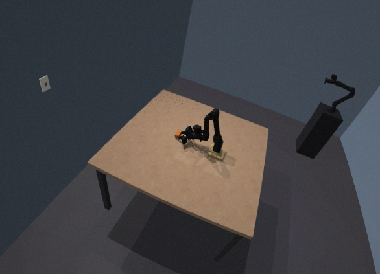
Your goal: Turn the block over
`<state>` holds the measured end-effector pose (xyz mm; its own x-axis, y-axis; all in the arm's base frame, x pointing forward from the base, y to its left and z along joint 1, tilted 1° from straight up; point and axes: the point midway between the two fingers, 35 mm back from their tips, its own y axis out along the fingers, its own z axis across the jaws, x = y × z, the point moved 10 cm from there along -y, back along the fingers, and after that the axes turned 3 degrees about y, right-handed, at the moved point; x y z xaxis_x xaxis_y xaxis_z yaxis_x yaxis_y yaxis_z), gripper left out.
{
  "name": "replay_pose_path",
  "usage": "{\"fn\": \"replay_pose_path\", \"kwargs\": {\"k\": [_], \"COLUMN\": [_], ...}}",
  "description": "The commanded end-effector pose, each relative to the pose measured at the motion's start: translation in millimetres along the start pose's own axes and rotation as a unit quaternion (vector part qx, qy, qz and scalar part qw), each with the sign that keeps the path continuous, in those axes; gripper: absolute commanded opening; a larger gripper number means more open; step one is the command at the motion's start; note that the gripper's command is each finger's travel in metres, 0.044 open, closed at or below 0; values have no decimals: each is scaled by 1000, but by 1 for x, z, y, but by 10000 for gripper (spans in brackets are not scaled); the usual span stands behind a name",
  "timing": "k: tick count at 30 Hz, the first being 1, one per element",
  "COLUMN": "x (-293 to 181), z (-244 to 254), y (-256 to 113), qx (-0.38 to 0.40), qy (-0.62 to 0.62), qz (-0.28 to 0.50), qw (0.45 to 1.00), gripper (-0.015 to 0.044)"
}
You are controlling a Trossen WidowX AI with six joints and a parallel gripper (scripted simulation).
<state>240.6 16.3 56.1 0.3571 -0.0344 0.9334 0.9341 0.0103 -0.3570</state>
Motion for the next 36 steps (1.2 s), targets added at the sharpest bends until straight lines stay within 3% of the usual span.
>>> {"fn": "replay_pose_path", "kwargs": {"k": [1, 14, 36], "x": [0, 0, 0], "z": [0, 0, 0], "y": [0, 0, 0], "qx": [-2, -2, -2], "qy": [-2, -2, -2], "qz": [-1, -1, -1], "qw": [1000, 1000, 1000], "gripper": [105, 440, 440]}}
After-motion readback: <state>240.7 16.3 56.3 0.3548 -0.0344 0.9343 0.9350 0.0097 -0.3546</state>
